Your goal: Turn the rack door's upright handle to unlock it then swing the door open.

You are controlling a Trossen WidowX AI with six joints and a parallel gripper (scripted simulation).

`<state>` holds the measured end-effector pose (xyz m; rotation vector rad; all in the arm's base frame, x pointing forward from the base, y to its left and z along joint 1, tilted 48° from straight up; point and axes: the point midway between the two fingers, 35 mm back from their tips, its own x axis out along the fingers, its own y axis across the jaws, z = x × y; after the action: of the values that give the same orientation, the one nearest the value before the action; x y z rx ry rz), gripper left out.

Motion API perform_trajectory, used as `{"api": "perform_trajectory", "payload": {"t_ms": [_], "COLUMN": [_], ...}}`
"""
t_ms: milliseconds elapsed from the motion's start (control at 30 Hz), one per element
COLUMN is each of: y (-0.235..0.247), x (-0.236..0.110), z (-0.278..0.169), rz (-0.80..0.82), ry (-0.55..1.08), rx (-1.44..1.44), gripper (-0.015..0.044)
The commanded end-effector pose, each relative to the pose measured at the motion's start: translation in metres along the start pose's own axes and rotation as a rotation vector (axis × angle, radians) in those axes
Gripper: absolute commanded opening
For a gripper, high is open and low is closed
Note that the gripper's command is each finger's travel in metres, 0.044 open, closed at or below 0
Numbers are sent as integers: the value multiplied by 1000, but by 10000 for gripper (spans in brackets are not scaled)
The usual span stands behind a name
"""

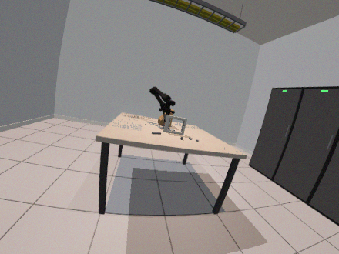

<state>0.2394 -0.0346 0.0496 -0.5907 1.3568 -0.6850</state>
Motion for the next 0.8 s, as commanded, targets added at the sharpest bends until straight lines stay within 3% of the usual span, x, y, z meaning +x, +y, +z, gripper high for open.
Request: {"api": "perform_trajectory", "payload": {"t_ms": [0,767], "y": [-6,-47], "x": [0,0], "z": [2,18], "rz": [-2,-5], "ry": [-4,-4], "rx": [-55,-347], "gripper": [14,14]}}
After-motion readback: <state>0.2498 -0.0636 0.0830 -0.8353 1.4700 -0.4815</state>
